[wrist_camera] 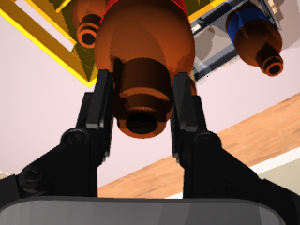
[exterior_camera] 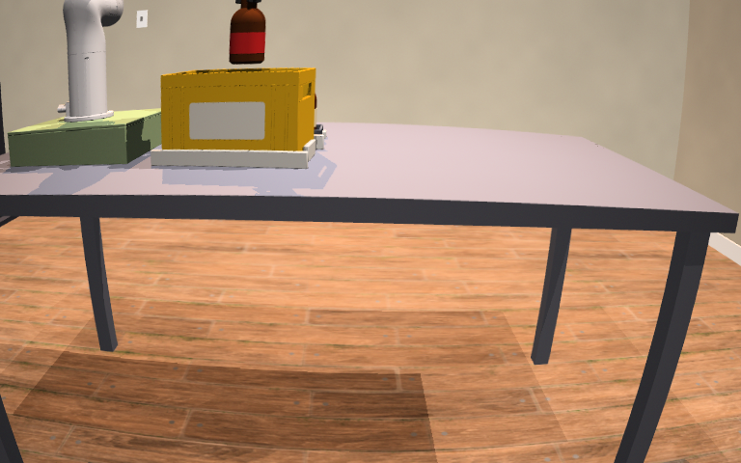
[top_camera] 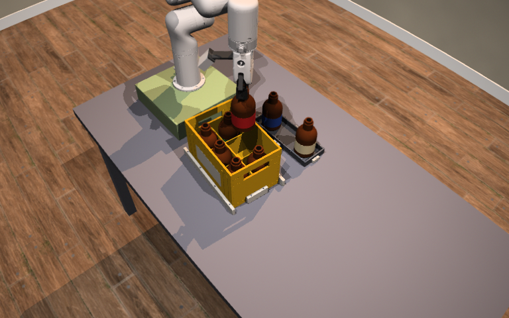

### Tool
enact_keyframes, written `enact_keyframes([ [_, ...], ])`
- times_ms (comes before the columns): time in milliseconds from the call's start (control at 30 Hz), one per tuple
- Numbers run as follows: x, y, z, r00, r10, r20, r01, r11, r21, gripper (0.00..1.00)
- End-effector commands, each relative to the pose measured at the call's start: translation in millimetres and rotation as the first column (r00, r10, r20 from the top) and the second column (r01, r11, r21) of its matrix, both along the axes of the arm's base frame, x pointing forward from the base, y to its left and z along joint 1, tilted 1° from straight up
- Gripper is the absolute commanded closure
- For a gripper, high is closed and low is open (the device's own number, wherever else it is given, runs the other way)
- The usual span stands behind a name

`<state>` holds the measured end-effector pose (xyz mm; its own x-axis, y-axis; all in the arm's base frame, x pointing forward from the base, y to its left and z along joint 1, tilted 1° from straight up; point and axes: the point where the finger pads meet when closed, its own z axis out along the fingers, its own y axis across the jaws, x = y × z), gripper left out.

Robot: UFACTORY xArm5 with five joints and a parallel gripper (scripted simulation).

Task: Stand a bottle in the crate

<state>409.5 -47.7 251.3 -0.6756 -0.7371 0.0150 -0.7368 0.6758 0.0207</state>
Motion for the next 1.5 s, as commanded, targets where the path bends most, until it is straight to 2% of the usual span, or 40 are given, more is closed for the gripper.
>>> enact_keyframes([
  [0, 1, 0, 1.6, 1.0, 0.0, 0.004, 0.0, 1.0, 0.0, 1.0],
  [800, 1, 0, -0.3, 1.0, 0.0, 0.004, 0.0, 1.0, 0.0, 1.0],
  [1467, 1, -1, -17.2, 1.0, 0.0, 0.004, 0.0, 1.0, 0.0, 1.0],
])
